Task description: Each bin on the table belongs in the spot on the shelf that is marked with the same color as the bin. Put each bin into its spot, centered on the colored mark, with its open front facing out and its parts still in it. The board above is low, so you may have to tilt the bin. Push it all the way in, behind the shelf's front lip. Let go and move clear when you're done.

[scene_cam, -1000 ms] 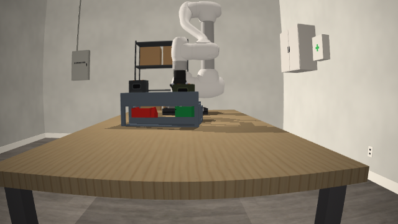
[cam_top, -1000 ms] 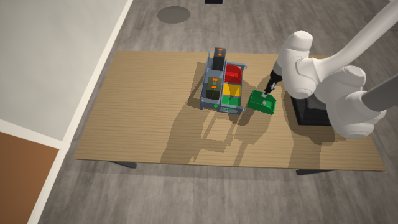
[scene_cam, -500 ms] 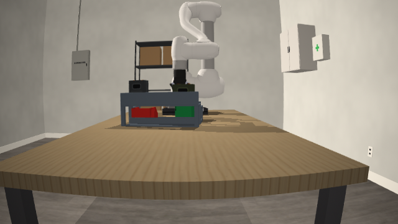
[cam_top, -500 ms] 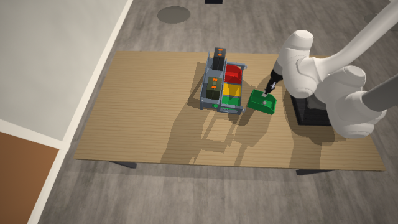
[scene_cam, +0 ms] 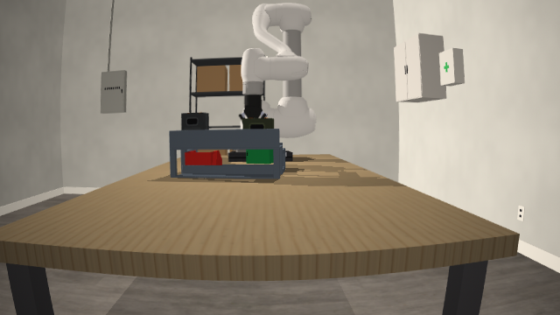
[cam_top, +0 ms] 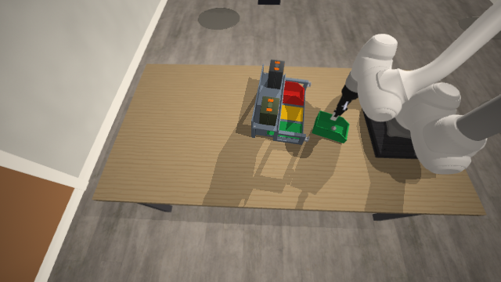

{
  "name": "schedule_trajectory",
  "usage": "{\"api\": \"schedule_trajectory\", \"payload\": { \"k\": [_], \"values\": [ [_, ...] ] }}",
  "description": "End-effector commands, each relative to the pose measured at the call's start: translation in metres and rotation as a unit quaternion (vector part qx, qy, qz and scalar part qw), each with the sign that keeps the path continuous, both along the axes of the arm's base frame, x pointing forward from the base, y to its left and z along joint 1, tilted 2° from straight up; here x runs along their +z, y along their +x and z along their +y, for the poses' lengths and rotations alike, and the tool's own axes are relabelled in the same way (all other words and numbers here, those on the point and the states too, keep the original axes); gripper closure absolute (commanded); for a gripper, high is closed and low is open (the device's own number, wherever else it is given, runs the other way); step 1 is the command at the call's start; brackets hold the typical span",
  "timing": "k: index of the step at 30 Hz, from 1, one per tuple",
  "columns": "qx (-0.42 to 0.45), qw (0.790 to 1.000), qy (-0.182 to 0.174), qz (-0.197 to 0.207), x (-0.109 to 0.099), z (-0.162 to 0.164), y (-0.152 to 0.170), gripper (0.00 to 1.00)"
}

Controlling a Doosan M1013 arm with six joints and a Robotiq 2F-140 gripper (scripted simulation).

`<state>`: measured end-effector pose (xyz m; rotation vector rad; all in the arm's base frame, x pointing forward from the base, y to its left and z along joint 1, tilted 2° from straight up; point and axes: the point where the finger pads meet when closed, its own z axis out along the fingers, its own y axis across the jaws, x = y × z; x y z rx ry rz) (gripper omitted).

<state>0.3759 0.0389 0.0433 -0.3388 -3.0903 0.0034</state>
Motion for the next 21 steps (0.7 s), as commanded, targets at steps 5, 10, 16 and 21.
{"api": "schedule_trajectory", "payload": {
  "k": [5,10,16,21],
  "values": [
    [0.0,1.0,0.0,0.0,0.008,0.0,0.0,0.9],
    [0.0,1.0,0.0,0.0,0.013,0.0,0.0,0.9],
    [0.0,1.0,0.0,0.0,0.016,0.0,0.001,0.9],
    [0.0,1.0,0.0,0.0,0.018,0.0,0.001,0.9]
  ]
}}
